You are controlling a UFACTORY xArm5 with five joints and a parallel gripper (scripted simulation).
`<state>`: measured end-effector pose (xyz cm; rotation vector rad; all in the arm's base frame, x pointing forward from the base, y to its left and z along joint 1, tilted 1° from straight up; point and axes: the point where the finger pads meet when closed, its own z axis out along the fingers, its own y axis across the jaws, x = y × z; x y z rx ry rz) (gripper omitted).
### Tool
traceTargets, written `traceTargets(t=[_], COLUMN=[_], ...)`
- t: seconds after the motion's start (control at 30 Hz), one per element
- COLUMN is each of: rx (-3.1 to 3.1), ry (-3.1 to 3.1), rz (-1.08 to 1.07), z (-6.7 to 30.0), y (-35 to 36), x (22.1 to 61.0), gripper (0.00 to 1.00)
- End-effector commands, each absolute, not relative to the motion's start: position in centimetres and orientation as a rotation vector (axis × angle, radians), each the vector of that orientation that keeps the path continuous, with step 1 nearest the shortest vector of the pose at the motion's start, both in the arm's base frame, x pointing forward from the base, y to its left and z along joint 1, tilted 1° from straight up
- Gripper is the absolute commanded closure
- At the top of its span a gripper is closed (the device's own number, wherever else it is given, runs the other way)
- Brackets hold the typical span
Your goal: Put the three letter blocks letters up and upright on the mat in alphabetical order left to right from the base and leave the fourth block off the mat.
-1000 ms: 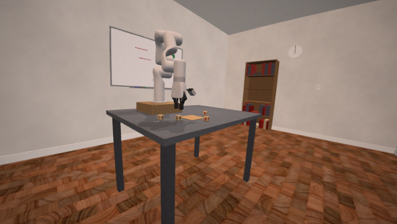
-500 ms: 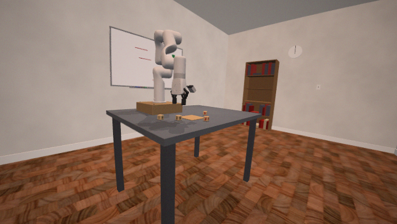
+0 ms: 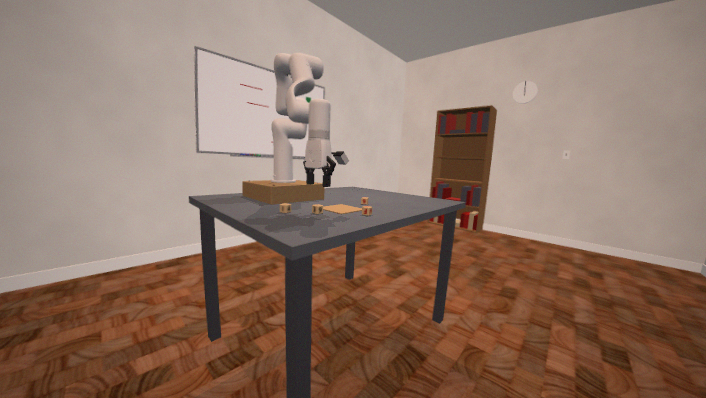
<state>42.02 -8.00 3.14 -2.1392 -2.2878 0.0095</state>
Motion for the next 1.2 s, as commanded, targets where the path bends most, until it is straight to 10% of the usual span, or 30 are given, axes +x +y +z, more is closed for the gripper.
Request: traceTargets(t=[0.0, 0.37, 0.53, 0.57, 1.17], rx=[-2.126, -1.887, -1.860, -1.860, -1.860], ry=[-2.304, -2.503, -2.522, -2.522, -2.522], rz=[0.007, 0.011, 0.011, 0.011, 0.011], z=[3.3, 2.7, 2.6, 2.6, 2.6], y=[-7.4, 4.8, 6.4, 6.4, 6.4], x=[42.9, 52.5, 53.3, 53.3, 53.3], gripper=[0.00, 0.00, 0.00, 0.31, 0.31])
